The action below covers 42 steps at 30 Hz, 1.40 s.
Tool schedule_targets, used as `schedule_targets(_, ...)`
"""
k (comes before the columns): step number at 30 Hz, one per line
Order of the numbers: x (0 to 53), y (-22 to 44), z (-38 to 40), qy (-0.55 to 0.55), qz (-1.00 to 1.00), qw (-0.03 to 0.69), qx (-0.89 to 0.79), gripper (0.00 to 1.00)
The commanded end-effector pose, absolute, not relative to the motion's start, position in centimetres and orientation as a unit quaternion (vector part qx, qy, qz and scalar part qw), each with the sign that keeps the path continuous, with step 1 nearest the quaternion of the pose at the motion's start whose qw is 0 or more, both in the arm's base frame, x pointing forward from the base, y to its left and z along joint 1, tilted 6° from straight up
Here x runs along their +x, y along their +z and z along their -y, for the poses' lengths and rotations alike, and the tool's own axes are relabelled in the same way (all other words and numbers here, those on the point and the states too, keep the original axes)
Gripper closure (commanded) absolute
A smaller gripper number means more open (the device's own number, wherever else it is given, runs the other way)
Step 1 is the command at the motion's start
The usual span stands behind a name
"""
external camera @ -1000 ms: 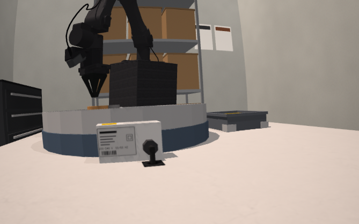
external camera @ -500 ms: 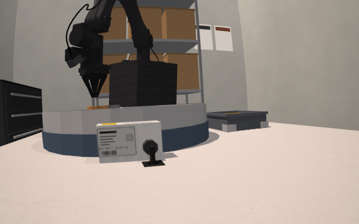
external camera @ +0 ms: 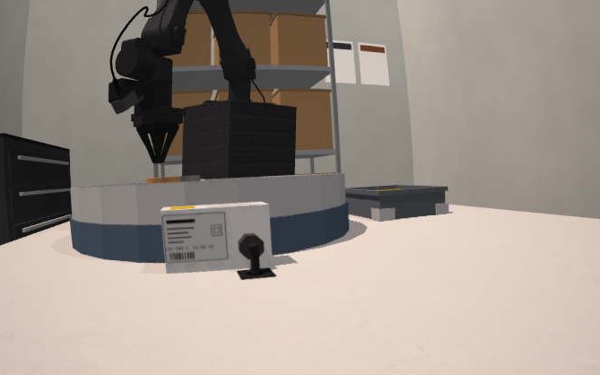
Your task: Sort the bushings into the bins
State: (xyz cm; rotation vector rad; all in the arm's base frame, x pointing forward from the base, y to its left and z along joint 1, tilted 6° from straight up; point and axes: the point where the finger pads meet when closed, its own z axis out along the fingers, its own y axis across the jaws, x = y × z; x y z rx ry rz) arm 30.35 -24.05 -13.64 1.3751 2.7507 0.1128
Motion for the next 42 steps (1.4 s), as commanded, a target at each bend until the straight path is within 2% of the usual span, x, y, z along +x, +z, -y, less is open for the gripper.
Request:
schedule_targets(1, 30.7, -13.4, 23.7, 0.039, -0.894, 0.035, 0.444, 0.86)
schedule_targets(22, 30.8, -14.1, 23.7, 0.039, -0.894, 0.035, 0.445, 0.86)
schedule_targets(30, 31.8, -15.9, 24.2, 0.035, -0.893, 0.045, 0.446, 0.86)
schedule_targets(35, 32.4, -14.5, 25.0, 0.031, -0.892, 0.063, 0.446, 0.86)
schedule_targets(42, 31.0, -15.7, 23.8, 0.038, -0.893, 0.035, 0.448, 0.86)
